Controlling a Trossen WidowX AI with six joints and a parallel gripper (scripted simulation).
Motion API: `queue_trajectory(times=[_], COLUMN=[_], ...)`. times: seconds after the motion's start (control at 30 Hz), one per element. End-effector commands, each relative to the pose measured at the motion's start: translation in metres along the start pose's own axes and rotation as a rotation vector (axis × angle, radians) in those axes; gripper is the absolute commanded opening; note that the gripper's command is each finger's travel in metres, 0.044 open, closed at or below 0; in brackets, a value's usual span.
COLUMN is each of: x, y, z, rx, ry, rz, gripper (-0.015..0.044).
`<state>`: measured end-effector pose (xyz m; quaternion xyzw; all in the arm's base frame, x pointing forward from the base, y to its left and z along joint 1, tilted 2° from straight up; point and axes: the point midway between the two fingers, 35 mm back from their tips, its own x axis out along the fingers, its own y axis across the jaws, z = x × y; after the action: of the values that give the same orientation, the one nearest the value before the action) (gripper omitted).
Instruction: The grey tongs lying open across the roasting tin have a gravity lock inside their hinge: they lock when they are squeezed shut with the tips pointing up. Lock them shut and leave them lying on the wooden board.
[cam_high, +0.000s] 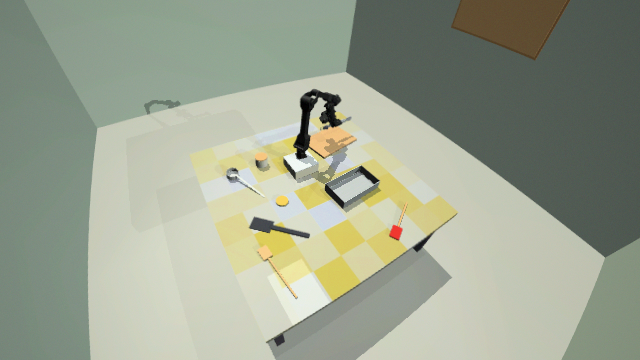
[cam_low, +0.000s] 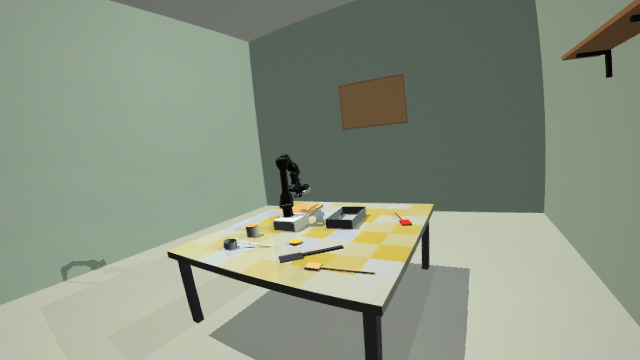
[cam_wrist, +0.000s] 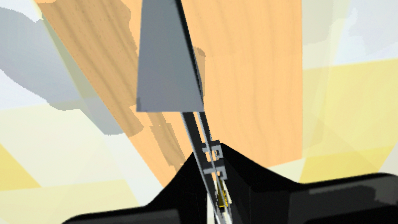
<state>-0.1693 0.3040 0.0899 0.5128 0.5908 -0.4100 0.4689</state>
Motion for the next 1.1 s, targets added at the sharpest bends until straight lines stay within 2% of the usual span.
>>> queue_trajectory(times=[0.0,1.07], x=[0.0,-0.01], y=[-0.001,0.0], z=[0.001,0.023], rx=[-0.004,0.034], ry=[0.087,0.65], rz=[0.009,0.002], gripper=[-0.015,-0.015])
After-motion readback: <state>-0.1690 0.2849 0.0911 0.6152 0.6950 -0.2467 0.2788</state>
